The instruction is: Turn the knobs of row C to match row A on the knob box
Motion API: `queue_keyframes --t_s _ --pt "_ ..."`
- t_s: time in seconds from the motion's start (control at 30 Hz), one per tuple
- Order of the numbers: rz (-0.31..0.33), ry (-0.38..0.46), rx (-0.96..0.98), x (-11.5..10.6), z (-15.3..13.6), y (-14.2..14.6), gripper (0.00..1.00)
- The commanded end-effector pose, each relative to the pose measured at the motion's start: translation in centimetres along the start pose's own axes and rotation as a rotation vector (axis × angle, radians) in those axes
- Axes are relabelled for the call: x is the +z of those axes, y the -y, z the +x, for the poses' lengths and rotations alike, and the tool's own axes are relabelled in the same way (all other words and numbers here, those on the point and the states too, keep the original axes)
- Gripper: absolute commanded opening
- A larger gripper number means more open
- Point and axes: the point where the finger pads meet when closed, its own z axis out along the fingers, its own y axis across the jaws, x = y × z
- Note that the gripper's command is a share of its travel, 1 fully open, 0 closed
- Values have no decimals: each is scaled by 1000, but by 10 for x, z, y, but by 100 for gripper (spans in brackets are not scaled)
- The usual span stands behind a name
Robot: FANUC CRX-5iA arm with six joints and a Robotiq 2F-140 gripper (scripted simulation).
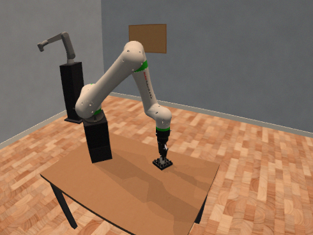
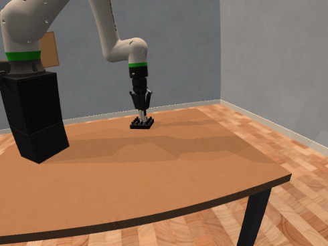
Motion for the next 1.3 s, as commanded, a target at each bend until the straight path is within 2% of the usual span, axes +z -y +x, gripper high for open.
queue_keyframes --t_s 0.0,0.33,1.27 --pt "6 2 77 0 0 0 5" --pt "6 2 266 0 0 0 5" --pt "5 4 943 0 0 0 5"
